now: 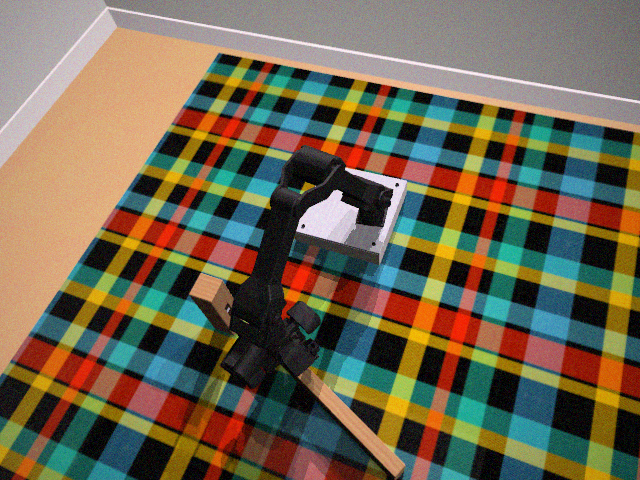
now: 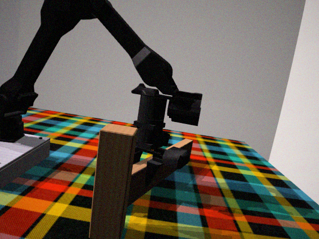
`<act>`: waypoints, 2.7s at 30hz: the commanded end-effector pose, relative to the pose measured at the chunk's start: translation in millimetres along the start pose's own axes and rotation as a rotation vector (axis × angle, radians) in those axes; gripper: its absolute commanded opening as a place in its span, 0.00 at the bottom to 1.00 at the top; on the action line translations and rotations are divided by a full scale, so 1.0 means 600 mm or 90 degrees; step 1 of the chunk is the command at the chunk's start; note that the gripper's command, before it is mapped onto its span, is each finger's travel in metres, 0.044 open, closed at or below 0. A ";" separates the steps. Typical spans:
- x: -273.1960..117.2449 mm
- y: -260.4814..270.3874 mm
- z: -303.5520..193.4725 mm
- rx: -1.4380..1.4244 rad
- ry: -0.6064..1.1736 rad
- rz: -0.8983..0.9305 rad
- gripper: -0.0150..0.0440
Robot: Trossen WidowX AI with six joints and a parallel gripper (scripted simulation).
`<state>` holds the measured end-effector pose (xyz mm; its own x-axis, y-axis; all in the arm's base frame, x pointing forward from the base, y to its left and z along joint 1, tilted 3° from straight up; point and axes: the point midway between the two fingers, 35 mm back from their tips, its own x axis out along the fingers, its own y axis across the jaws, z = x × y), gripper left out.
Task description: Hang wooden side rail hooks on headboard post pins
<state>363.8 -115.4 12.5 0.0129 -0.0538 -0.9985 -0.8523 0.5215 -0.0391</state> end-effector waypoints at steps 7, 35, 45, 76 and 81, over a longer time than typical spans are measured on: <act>0.000 0.014 0.000 -0.072 -0.002 0.002 0.25; 0.001 0.055 -0.014 -0.227 -0.002 0.003 0.25; 0.001 0.054 -0.015 -0.242 -0.003 -0.001 0.25; -0.005 0.054 -0.015 -0.274 -0.002 0.003 0.25; -0.006 0.054 -0.015 -0.274 -0.002 0.003 0.25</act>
<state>331.1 -106.0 12.7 0.0072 -0.0481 -0.9988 -0.9910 0.1333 -0.0136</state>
